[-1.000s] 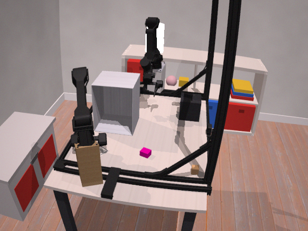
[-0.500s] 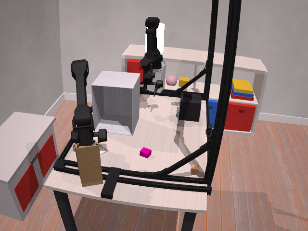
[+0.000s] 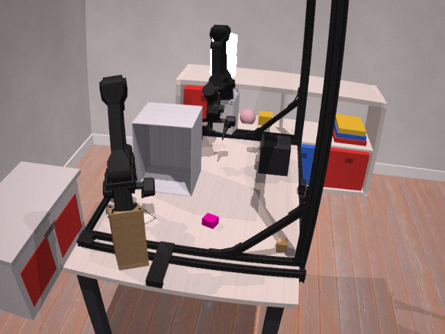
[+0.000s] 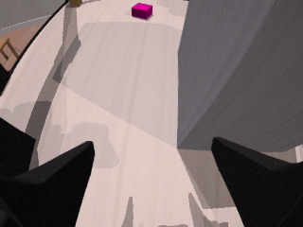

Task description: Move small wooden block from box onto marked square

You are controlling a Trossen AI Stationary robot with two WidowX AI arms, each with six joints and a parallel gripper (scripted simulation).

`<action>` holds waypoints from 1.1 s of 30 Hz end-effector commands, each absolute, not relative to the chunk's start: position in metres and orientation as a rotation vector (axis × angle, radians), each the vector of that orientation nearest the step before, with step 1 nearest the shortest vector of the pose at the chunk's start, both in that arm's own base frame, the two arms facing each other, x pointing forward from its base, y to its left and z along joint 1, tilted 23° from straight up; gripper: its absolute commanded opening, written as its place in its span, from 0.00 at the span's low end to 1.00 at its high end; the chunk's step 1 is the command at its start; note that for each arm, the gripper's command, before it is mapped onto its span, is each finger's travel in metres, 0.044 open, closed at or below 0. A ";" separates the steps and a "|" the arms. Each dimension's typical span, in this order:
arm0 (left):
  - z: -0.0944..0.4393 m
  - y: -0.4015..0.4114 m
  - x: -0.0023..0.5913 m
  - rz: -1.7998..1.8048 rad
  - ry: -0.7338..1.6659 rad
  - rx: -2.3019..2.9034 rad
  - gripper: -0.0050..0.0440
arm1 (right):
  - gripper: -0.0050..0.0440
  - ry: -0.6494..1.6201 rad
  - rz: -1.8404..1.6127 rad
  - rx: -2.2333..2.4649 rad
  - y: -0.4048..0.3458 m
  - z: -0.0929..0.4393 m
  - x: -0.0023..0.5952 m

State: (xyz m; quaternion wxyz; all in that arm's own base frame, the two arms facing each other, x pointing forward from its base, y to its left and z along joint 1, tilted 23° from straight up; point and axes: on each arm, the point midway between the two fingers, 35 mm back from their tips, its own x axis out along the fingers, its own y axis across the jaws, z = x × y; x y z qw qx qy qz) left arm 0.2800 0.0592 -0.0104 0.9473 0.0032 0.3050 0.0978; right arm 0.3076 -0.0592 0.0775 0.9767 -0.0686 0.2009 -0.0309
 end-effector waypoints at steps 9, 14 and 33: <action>0.014 0.056 0.280 0.206 0.619 0.008 0.92 | 0.92 0.406 -0.059 -0.141 -0.059 0.077 0.307; 0.027 0.053 0.278 0.208 0.614 0.010 0.92 | 0.92 0.406 -0.059 -0.141 -0.059 0.077 0.307; 0.066 0.045 0.257 0.217 0.596 0.012 0.92 | 0.92 0.406 -0.059 -0.141 -0.059 0.077 0.307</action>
